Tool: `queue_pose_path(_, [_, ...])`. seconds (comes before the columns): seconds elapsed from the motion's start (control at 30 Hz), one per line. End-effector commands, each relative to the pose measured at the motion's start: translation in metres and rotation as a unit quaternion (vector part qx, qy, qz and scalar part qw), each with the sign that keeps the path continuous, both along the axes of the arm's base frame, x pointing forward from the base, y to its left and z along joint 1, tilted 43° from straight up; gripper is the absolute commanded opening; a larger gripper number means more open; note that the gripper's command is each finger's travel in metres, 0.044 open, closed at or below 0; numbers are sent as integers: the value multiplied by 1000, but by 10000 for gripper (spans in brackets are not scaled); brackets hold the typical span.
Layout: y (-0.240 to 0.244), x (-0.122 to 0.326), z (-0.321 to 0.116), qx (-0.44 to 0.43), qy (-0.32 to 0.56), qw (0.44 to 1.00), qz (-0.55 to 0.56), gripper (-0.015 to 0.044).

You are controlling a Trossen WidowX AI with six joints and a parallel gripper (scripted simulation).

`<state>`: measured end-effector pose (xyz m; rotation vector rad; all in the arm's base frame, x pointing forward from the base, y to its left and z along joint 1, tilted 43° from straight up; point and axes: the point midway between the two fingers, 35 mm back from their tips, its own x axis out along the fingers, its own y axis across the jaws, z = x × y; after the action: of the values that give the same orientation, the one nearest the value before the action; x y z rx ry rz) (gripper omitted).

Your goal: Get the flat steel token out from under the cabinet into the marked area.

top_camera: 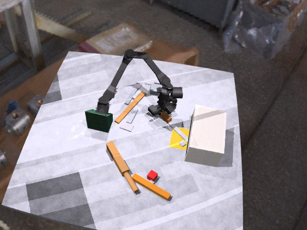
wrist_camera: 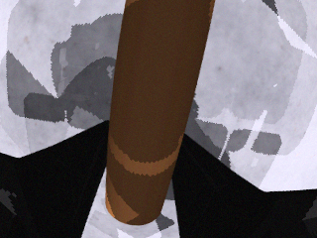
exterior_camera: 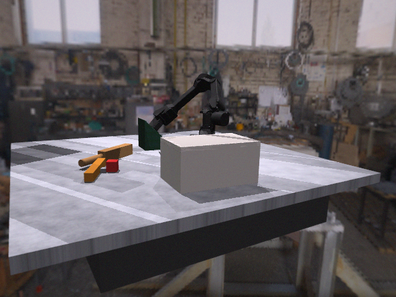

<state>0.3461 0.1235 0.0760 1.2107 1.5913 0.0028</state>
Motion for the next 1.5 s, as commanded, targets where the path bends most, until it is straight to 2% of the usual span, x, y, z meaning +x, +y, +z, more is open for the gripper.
queue_pose_path(0.0, [6,-7,3,0,2,1000,1,0])
queue_pose_path(1.47, [37,-42,29,2,1,1000,1,0])
